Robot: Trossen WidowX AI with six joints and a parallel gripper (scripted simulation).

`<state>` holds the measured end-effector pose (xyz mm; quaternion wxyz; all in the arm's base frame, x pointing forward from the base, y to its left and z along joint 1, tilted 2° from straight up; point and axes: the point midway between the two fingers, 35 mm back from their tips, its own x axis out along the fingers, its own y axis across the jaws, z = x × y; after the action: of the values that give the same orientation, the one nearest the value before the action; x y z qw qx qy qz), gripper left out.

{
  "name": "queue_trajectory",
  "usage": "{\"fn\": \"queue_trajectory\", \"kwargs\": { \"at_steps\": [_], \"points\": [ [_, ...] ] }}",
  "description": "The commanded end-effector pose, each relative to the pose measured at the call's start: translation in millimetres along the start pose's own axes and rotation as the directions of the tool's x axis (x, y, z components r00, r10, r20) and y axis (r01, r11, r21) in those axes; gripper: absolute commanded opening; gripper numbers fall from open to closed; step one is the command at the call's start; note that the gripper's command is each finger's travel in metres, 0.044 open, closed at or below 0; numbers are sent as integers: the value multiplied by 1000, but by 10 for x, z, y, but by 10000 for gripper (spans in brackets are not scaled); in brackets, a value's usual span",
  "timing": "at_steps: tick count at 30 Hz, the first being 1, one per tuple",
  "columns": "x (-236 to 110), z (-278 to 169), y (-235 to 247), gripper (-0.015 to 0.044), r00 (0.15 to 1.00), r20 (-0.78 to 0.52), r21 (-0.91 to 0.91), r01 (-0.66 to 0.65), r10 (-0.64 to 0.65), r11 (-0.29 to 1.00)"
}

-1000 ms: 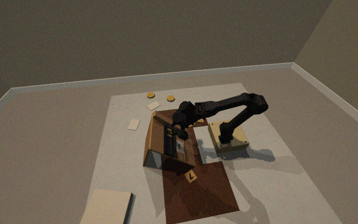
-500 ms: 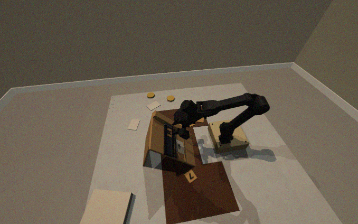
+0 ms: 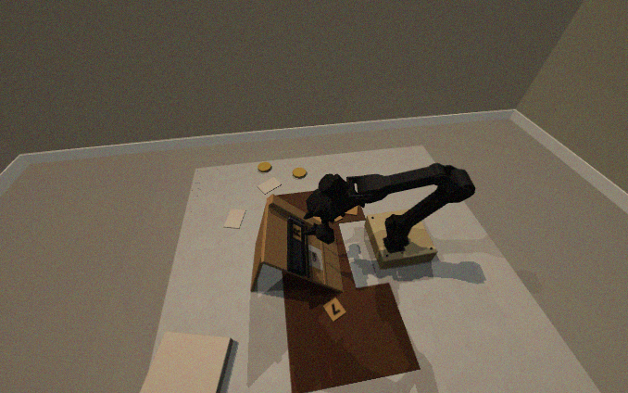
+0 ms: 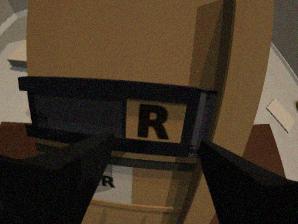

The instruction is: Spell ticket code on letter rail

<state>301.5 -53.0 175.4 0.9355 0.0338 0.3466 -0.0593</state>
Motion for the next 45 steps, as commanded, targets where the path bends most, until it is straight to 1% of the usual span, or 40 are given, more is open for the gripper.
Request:
{"fn": "queue_trajectory", "kwargs": {
  "at_steps": [1,3,14,25,27,32,36,40,42,45],
  "points": [
    [-28,10,15,295,1000,2,-1,-3,3,1000],
    [-37,13,20,295,1000,2,-1,-3,3,1000],
    [-15,2,11,6,1000,0,-2,-2,2,1000],
    [-12,7,14,0,1000,-7,-1,-3,3,1000],
    [10,39,41,0,998,-64,3,-8,9,1000],
    [83,135,150,0,961,-276,15,-19,22,1000],
    [125,186,244,0,900,-436,16,-18,23,1000],
    [151,217,341,0,812,-583,8,-10,13,1000],
    [155,223,373,0,778,-629,3,-7,7,1000],
    [156,223,377,0,773,-634,2,-6,6,1000]
  ]
}}
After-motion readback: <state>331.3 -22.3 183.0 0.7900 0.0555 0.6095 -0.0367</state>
